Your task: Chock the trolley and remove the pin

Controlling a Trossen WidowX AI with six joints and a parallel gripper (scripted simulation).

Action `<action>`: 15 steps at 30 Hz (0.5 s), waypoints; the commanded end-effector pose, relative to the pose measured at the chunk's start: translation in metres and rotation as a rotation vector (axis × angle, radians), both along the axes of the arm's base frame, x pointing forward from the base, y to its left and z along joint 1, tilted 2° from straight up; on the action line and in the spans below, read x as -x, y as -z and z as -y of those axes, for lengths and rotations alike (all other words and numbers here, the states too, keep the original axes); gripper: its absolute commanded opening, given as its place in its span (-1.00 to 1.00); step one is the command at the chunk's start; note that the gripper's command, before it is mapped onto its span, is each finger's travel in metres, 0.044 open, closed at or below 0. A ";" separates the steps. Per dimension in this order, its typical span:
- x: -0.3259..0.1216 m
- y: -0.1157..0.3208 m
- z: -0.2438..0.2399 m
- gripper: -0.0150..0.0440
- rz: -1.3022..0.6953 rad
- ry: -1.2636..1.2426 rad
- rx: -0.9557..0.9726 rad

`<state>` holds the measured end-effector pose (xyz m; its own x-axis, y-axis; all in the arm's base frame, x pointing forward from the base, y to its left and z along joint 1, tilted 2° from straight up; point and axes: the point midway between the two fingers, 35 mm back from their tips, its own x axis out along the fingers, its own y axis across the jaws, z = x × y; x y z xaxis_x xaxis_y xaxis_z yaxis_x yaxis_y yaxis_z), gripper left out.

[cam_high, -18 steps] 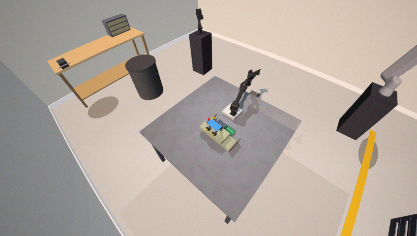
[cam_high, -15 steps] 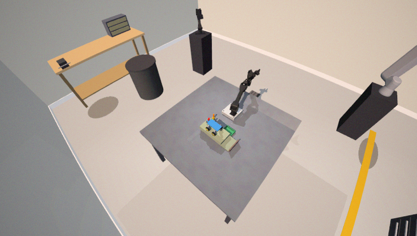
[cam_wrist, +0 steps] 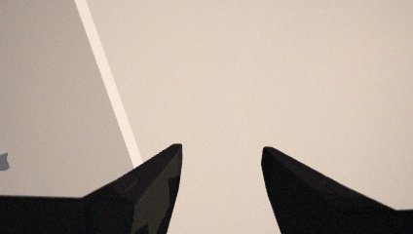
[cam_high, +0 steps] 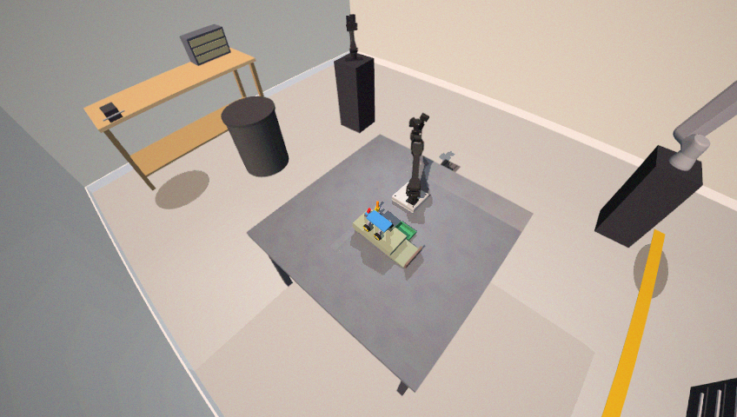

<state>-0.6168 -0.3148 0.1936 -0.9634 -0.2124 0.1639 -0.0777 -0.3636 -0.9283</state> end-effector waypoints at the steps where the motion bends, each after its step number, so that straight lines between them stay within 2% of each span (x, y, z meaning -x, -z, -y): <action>1: -0.033 -0.003 0.048 0.15 0.046 -0.089 -0.107; 5: -0.070 -0.002 0.088 0.15 0.110 -0.183 -0.119; 15: -0.206 0.010 0.190 0.15 0.182 -0.467 -0.459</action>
